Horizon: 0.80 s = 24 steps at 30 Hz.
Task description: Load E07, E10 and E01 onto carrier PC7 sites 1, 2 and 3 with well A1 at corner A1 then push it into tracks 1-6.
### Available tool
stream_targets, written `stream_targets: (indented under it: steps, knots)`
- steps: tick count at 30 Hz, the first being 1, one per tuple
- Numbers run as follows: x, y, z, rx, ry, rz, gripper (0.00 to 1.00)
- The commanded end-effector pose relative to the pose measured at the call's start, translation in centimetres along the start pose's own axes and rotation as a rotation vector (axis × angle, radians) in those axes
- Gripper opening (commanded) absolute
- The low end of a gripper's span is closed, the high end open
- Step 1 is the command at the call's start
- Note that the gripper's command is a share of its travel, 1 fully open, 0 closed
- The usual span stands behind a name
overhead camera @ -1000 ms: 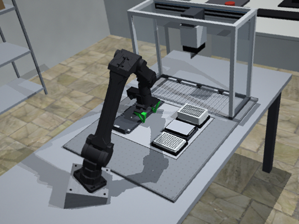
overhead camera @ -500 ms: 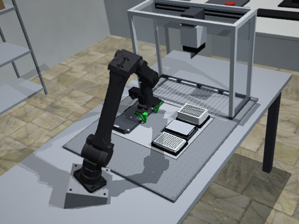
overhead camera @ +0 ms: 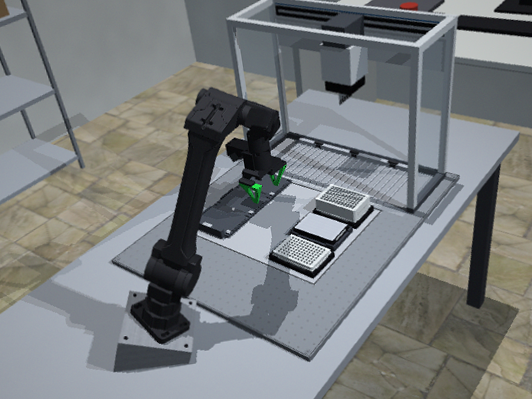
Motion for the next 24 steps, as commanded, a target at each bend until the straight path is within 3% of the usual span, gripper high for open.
stream_targets:
  steps: [1,6,8,9,11,16,18,19,24]
  knots:
    - [4.5,0.0,-2.0,-0.024,-0.07,-0.006,1.0]
    - [6.6,-0.1,-1.9,-0.024,-0.071,-0.007,1.0]
    - [6.6,-0.1,-1.9,-0.024,-0.071,-0.007,1.0]
    - [6.1,-1.0,-1.6,-0.042,-0.051,-0.002,1.0]
    - [7.8,-0.1,-1.9,-0.025,-0.071,-0.007,1.0]
    - [9.9,-0.1,-1.8,-0.025,-0.072,-0.009,1.0]
    - [10.0,-0.2,-1.8,-0.026,-0.072,-0.009,1.0]
    - [8.2,1.2,-1.9,-0.012,-0.036,-0.005,1.0]
    - [8.2,3.9,-2.5,-0.012,-0.036,-0.008,1.0]
Point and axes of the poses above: the point where the finger pads meet when closed, its own x axis back along the fingers, its own z axis across the jaws, y = z × x, the point moved 1 cm from there along x, back along the fingers, and after that the axes turned 14 degrees about x, right-handed, at the moved point
